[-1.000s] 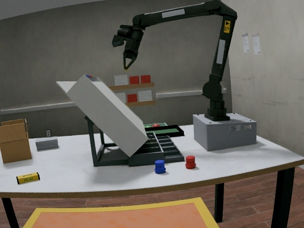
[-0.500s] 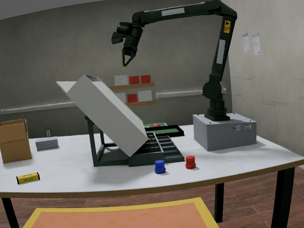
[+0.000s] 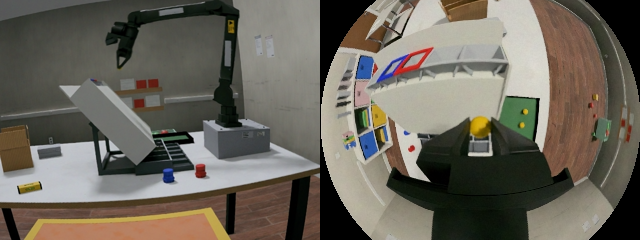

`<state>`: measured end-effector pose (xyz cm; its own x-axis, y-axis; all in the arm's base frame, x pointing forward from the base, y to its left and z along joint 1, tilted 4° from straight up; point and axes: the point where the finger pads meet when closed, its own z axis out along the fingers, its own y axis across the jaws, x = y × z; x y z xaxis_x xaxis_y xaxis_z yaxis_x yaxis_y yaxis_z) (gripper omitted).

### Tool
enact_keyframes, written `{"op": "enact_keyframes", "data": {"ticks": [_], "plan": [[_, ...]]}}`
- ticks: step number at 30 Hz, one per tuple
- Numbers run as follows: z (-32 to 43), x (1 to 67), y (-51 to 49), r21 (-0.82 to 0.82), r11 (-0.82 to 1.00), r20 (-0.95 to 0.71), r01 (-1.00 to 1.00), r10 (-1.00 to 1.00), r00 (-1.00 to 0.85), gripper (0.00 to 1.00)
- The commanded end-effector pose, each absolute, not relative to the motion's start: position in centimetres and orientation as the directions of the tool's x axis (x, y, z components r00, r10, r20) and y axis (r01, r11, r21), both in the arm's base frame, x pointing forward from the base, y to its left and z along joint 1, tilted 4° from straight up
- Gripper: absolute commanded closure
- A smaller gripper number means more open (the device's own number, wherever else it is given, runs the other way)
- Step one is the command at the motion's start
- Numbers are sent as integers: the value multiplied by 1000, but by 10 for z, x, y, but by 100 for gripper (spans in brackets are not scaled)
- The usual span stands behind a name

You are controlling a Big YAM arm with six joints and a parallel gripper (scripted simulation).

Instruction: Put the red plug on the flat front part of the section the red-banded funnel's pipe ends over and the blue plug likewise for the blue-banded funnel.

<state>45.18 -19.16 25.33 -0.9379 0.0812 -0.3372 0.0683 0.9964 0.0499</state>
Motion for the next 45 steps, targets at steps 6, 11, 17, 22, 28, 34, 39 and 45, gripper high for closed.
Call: {"op": "enact_keyframes", "data": {"ticks": [6,11,17,22,28,34,39,45], "plan": [[256,547,-202,38,997,-373,73,82,-924,100],[256,552,-202,38,997,-374,73,82,-924,100],[256,563,-203,37,997,-378,73,82,-922,100],[257,572,-203,36,997,-380,73,82,-921,100],[256,573,-204,36,997,-380,73,82,-921,100],[256,573,-204,36,997,-380,73,81,-922,100],[256,573,-204,36,997,-379,73,81,-922,100],[256,573,-204,38,997,-373,74,83,-924,100]]}}
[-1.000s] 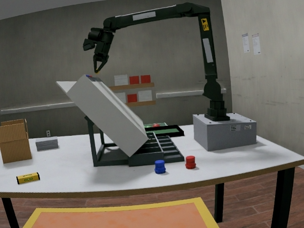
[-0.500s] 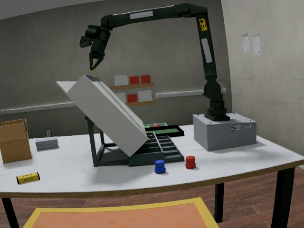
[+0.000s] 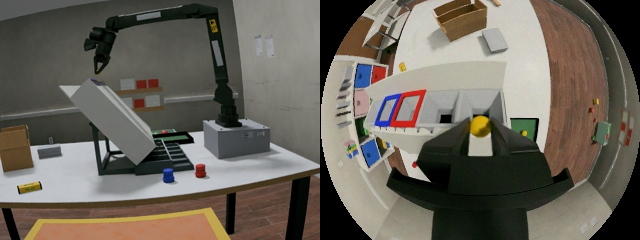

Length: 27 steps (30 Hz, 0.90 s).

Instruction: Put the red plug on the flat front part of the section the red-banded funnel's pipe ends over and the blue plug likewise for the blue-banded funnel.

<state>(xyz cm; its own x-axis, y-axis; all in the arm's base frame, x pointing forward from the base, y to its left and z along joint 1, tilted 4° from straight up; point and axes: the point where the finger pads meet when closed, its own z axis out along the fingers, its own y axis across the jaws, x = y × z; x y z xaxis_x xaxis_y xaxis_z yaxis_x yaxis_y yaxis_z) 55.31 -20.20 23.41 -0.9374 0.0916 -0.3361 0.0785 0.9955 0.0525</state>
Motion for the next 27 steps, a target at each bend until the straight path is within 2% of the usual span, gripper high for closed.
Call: {"op": "enact_keyframes", "data": {"ticks": [1,27], "plan": [[256,573,-204,39,996,-372,74,83,-925,100],[256,574,-204,37,997,-377,74,82,-922,100]]}}
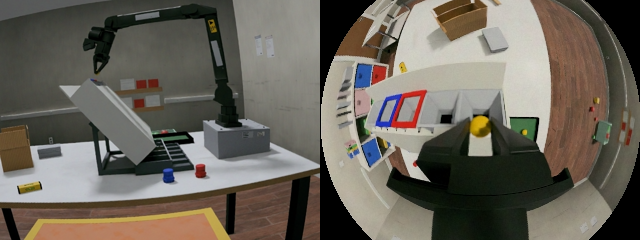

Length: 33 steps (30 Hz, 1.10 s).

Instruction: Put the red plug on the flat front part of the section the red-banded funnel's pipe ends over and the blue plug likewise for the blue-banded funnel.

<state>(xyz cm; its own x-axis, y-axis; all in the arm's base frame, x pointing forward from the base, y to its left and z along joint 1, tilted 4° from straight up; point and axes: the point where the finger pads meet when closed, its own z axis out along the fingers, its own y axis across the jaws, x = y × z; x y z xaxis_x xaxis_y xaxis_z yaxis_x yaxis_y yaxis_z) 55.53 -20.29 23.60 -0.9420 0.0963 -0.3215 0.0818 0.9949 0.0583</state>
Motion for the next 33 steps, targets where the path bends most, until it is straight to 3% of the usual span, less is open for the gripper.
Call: {"op": "enact_keyframes", "data": {"ticks": [1,33], "plan": [[256,574,-204,37,997,-379,73,82,-922,100],[263,583,-204,39,997,-374,74,83,-924,100]]}}
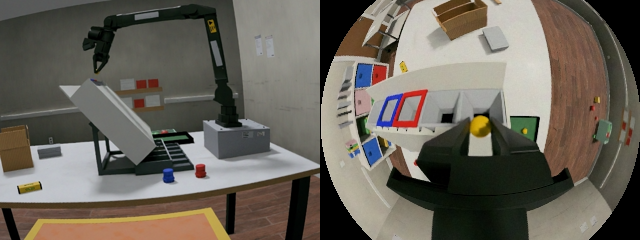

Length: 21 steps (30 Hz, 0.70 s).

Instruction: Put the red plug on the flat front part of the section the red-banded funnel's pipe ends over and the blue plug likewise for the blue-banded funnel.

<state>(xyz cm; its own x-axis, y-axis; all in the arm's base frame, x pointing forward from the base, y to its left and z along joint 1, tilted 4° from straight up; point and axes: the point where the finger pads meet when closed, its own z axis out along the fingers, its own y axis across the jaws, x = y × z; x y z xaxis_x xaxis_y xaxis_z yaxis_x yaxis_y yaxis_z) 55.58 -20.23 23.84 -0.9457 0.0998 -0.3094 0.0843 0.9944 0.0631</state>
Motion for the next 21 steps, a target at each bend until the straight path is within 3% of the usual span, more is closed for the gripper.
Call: {"op": "enact_keyframes", "data": {"ticks": [1,21], "plan": [[263,583,-204,38,997,-377,73,82,-923,100],[271,594,-205,37,997,-381,72,81,-921,100]]}}
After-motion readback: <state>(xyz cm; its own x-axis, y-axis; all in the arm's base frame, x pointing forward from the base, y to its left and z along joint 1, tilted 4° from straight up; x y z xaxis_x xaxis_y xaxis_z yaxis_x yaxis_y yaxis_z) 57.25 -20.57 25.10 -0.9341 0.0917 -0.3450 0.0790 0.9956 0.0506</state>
